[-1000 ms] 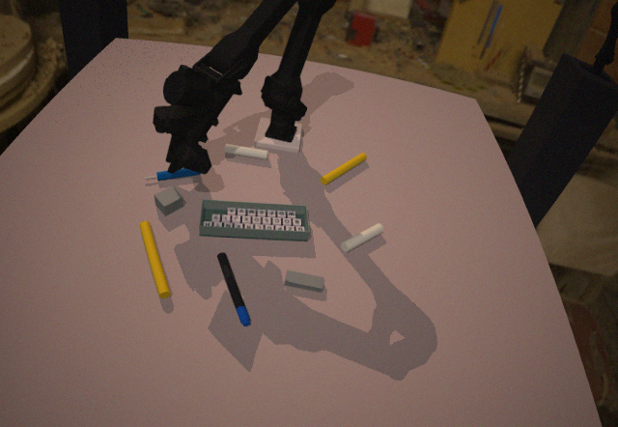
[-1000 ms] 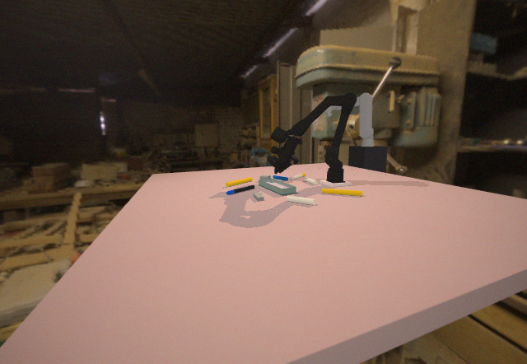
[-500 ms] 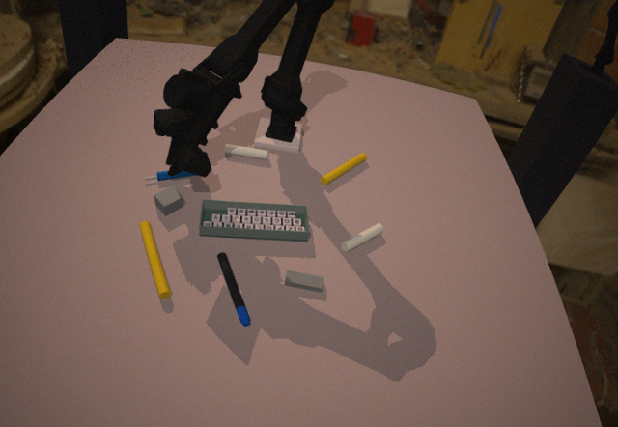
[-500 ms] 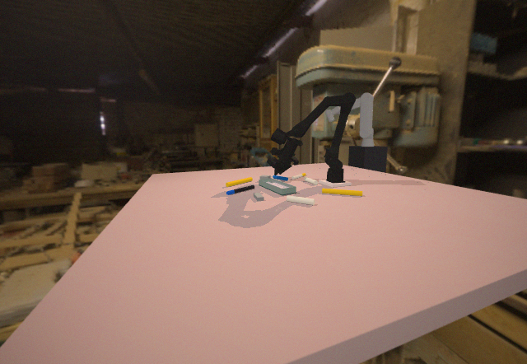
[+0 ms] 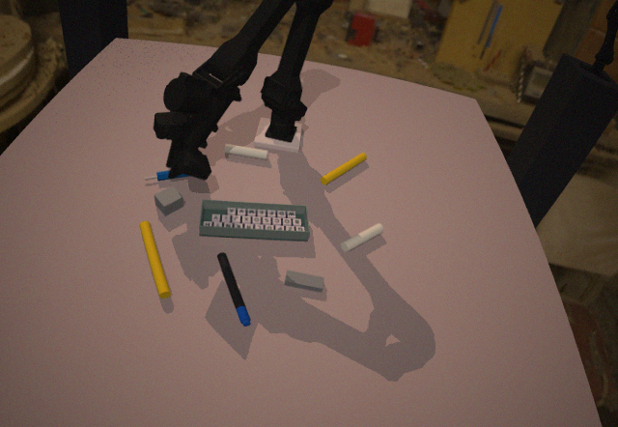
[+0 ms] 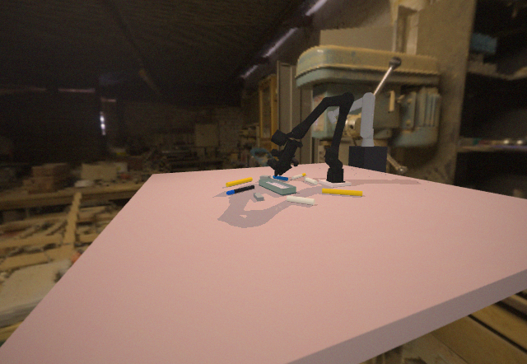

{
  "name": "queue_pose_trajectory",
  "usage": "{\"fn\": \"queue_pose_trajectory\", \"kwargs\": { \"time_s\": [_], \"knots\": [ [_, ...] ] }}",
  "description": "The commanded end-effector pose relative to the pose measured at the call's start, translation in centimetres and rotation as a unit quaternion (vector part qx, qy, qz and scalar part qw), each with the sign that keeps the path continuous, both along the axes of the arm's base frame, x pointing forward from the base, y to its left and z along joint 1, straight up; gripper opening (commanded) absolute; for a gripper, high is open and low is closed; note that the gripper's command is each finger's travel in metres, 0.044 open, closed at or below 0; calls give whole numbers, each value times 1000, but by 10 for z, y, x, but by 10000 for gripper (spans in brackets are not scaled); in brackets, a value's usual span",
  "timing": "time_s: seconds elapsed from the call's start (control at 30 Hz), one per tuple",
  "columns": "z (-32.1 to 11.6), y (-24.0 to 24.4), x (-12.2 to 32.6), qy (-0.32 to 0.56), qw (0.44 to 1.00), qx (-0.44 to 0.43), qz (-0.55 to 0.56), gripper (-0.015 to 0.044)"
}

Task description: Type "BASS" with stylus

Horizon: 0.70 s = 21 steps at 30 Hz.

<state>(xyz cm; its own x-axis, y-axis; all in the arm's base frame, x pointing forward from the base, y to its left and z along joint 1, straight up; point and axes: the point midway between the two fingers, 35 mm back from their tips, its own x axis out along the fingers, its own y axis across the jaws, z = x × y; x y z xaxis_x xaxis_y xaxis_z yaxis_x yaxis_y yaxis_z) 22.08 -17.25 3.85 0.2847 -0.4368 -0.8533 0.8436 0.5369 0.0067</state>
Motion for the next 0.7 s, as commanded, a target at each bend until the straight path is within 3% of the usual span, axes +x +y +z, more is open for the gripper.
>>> {"fn": "queue_pose_trajectory", "kwargs": {
  "time_s": [0.0,0.6,0.67],
  "knots": [
    [-4,0,-2,3,1000,1,-3,150],
    [-10,0,-1,3,1000,1,-3,150],
    [-9,0,-1,2,1000,1,0,97]
  ]
}}
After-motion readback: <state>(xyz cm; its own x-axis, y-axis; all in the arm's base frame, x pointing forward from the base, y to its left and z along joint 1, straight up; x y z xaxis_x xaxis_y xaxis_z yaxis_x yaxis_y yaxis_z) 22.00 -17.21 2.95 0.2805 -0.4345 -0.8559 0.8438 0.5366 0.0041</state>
